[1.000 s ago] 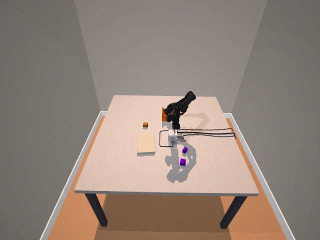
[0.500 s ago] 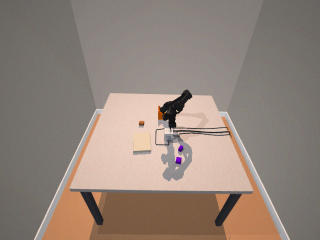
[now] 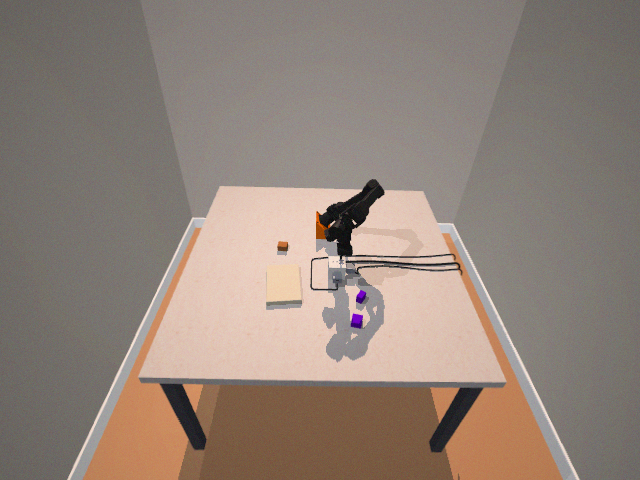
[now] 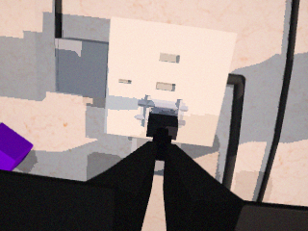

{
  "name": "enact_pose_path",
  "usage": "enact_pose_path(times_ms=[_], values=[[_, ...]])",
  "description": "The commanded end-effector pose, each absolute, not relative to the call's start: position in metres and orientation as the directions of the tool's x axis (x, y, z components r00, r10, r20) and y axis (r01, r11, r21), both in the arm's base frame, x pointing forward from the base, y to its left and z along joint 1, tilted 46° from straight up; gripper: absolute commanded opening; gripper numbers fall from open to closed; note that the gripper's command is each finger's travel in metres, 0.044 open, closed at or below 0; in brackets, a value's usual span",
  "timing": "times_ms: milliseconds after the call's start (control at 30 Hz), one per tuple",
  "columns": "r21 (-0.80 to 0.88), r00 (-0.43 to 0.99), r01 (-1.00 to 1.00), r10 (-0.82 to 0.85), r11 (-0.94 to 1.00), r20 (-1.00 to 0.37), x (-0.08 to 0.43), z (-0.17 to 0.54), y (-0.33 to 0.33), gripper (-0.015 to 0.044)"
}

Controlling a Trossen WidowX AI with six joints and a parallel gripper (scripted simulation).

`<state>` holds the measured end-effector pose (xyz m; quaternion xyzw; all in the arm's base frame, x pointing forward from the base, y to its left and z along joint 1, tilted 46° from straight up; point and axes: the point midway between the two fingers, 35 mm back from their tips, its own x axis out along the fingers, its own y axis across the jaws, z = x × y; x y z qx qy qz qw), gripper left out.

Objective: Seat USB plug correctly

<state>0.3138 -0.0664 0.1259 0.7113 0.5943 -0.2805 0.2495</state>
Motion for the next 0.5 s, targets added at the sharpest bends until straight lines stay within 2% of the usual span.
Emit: enact_pose_path(times_ms=[0, 467], values=[[0.019, 0.139, 0.984, 0.707, -0.175, -0.693, 0.3141, 0.1262, -0.0651, 0.0], [0.018, 0.139, 0.984, 0.707, -0.175, -0.693, 0.3145, 0.1264, -0.0627, 0.0]])
